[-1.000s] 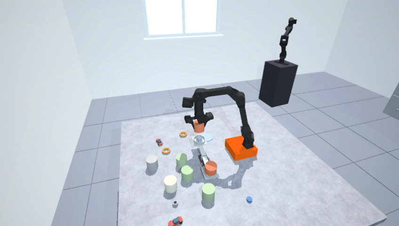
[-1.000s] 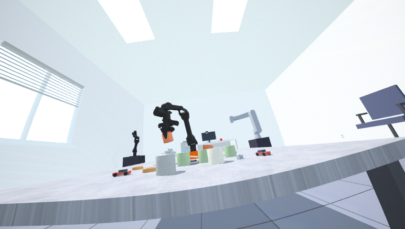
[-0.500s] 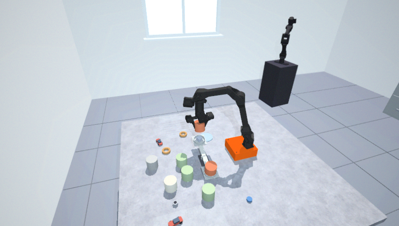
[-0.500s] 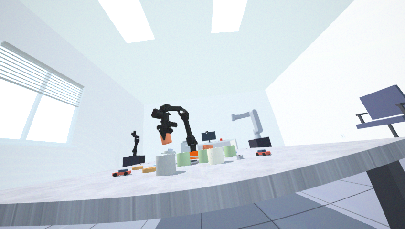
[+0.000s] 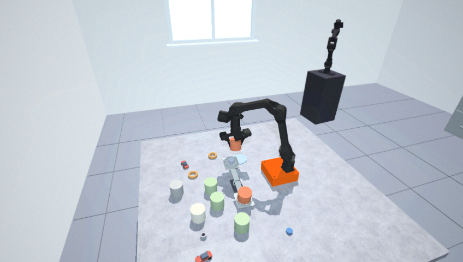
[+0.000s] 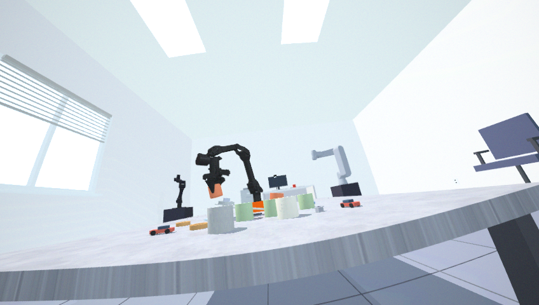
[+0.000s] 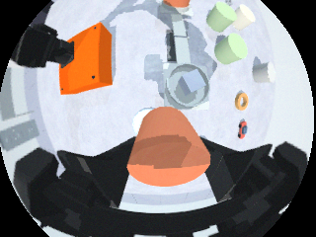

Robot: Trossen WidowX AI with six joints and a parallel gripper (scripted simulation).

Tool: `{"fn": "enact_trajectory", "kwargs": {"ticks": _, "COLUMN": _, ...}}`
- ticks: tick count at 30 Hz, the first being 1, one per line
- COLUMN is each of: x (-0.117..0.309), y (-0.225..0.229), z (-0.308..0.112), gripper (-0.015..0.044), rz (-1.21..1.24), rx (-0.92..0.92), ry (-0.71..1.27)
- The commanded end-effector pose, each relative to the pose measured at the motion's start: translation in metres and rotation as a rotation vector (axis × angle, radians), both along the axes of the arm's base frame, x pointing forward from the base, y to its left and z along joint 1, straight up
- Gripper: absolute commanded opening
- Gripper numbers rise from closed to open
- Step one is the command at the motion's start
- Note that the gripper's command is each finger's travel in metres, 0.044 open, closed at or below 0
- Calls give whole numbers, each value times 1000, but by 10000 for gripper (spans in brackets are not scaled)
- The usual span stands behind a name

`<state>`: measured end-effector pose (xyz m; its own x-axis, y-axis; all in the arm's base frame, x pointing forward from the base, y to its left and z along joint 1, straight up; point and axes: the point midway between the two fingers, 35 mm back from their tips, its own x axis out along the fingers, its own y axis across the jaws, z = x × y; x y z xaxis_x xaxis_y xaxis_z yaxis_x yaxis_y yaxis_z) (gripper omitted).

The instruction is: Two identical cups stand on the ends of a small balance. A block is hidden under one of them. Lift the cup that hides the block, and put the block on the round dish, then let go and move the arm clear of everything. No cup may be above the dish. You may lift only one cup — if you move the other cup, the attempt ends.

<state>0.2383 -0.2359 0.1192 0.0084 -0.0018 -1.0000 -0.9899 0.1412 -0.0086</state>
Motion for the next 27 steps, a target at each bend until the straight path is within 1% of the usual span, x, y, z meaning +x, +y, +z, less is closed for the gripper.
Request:
{"fn": "enact_trajectory", "kwargs": {"ticks": 1, "x": -14, "y": -11, "z": -4, "gripper": 0, "rz": 2, "rx": -10, "ry": -7}}
{"fn": "enact_trajectory", "kwargs": {"ticks": 14, "x": -60, "y": -37, "z": -25, "gripper": 0, "rz": 3, "rx": -15, "ry": -5}}
{"fn": "enact_trajectory", "kwargs": {"ticks": 27, "x": -109, "y": -53, "z": -45, "gripper": 0, "rz": 3, "rx": -20, "ry": -1}}
